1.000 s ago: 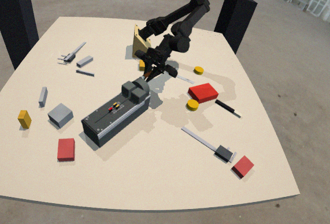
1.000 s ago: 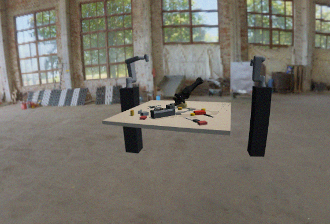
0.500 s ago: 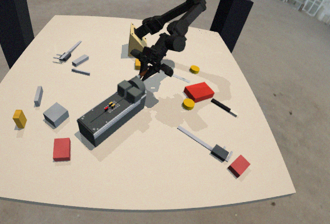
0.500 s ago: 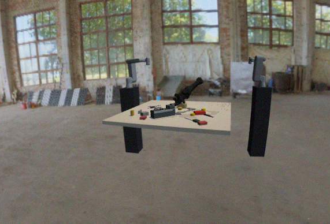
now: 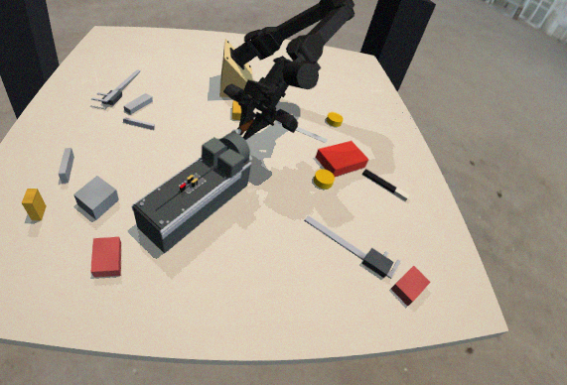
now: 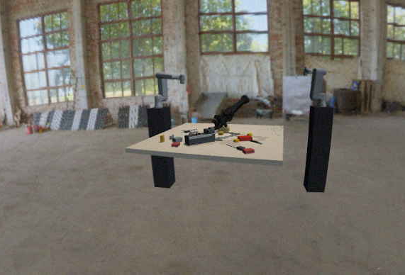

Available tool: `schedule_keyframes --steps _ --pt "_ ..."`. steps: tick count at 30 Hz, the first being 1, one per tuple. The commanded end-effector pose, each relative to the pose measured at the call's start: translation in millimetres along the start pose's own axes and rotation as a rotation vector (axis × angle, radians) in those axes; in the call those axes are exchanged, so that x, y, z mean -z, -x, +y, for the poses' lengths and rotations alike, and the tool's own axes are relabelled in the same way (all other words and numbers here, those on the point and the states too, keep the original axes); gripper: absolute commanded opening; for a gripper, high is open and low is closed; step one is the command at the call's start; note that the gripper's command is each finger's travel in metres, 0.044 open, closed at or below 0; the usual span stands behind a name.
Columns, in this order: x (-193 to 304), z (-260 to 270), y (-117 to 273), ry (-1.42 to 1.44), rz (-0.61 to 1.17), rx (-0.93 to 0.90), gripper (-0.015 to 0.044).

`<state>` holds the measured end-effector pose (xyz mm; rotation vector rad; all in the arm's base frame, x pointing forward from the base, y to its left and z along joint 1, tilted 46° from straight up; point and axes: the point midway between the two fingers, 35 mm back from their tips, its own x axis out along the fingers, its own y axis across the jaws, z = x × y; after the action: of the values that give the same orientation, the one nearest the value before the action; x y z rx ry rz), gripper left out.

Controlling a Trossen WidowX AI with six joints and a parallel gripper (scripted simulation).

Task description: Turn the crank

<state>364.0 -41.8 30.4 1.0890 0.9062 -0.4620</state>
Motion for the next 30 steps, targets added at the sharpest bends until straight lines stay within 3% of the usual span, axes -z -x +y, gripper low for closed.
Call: schedule_keyframes --steps 1,30 --pt "3.7 -7.6 -3.7 -0.004 0.008 0.023 0.0" --pt "4.7 -8.6 -5.1 -0.004 0.008 0.023 0.0"
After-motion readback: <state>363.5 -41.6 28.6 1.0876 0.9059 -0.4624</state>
